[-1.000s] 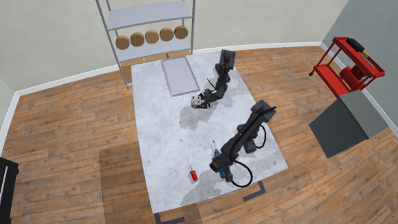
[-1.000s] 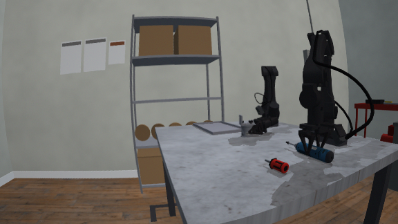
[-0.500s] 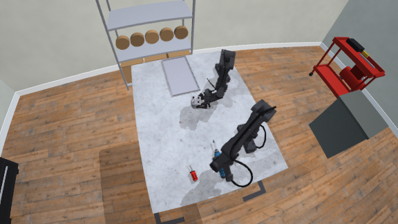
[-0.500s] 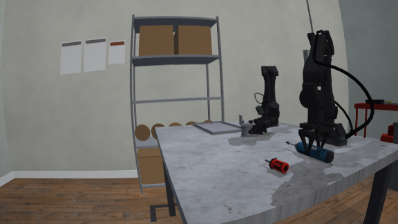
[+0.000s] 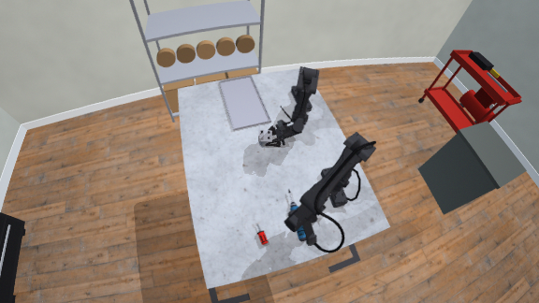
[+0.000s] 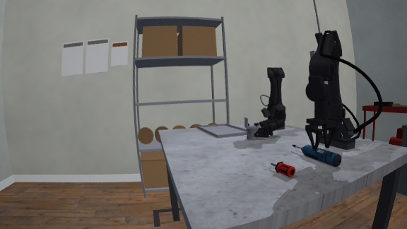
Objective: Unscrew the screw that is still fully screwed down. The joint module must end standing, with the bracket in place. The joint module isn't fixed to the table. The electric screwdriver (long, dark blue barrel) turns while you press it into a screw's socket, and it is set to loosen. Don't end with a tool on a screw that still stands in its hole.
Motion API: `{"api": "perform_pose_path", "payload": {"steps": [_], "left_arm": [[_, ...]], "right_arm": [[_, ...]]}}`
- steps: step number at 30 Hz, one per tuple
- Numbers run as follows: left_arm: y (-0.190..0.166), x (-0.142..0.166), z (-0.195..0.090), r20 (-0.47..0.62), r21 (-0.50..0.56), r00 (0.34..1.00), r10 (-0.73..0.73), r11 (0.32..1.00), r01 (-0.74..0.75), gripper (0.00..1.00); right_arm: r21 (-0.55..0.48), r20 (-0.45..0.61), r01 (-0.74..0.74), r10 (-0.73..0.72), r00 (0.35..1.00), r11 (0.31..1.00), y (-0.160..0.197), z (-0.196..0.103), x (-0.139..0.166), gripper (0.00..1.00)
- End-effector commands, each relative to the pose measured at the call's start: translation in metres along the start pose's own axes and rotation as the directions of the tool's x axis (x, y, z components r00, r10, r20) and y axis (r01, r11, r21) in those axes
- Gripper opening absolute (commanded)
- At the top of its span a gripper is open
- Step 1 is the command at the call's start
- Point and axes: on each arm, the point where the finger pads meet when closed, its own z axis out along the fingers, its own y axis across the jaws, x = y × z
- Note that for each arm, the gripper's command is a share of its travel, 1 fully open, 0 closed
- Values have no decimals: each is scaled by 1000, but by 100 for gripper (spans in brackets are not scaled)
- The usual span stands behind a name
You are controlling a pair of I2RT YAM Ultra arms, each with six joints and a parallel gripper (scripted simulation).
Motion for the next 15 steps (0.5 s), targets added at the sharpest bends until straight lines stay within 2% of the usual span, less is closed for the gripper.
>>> {"api": "perform_pose_path", "payload": {"steps": [1, 10, 15], "left_arm": [[-6, -2, -18, 15, 22, 1000, 12, 1000, -12, 65], [-5, -2, -37, 15, 22, 1000, 11, 1000, -11, 65], [-4, -2, -33, 8, 9, 1000, 11, 1000, -11, 65]], "right_arm": [[-1, 5, -10, 10, 1000, 1000, 1, 0, -3, 59], [-1, 5, -10, 10, 1000, 1000, 1, 0, -3, 59], [-1, 5, -10, 10, 1000, 1000, 1, 0, -3, 59]]}}
